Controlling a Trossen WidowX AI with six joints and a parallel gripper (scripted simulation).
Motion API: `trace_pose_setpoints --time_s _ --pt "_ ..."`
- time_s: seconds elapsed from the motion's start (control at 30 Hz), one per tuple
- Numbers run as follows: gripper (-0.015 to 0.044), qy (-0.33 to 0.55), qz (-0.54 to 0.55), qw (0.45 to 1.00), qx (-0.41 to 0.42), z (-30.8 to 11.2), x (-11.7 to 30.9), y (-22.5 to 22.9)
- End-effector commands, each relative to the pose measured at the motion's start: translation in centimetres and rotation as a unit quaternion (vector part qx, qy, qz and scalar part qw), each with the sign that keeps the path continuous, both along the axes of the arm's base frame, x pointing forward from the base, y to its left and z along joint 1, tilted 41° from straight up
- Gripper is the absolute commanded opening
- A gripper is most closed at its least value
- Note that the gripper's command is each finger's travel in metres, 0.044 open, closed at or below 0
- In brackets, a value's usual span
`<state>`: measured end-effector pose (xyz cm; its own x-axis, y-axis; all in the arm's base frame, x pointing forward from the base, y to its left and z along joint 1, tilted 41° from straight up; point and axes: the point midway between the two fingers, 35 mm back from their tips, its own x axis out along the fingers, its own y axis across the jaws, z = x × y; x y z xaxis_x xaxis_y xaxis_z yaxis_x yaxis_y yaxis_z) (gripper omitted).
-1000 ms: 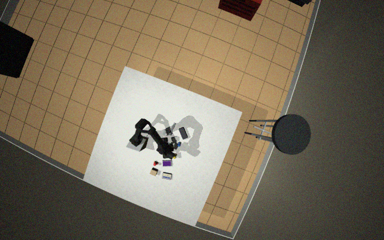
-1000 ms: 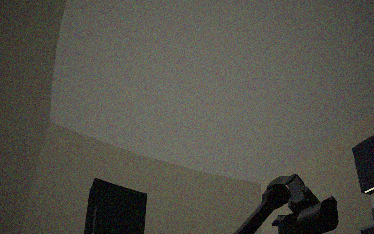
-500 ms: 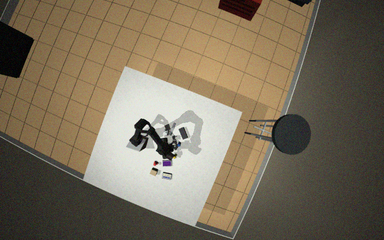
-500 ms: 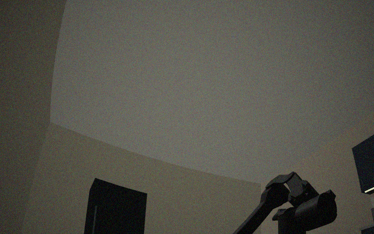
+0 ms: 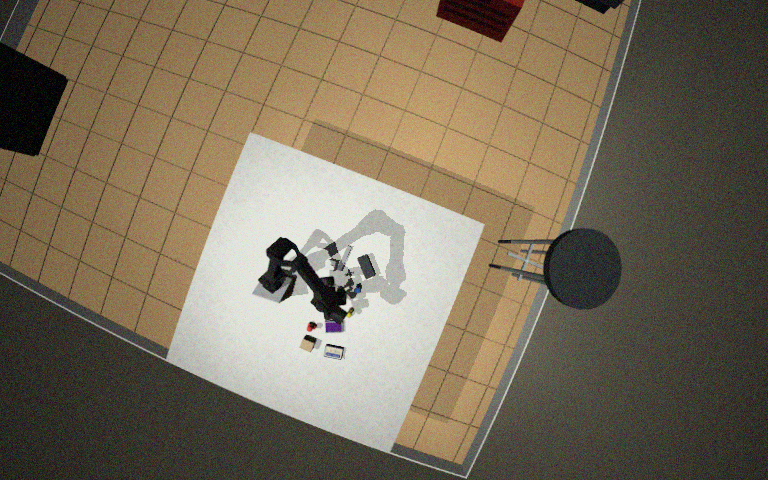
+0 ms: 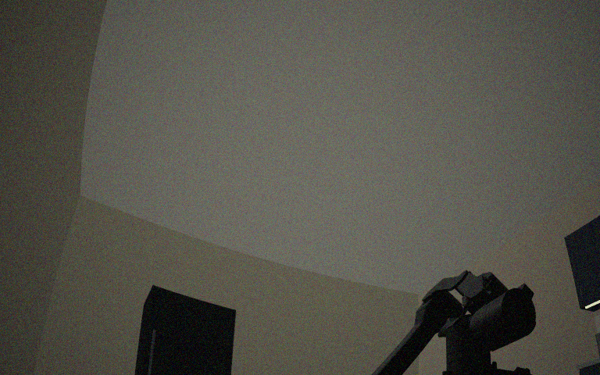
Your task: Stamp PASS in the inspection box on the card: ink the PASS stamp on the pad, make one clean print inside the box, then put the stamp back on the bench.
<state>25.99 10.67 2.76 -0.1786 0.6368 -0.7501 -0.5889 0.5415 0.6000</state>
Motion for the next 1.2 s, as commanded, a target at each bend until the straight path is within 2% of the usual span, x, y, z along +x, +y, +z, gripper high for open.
trace_pose_setpoints --time_s 0.0,0.5,1.17 --pt "0.0000 -0.008 0.002 1.000 -0.001 0.8 0.3 -0.5" --pt "0.0000 -0.008 0.002 1.000 -0.001 2.2 0.5 -1.8" --pt "0.0000 -0.009 0.005 1.000 -0.003 -3.3 -4.5 -9.7"
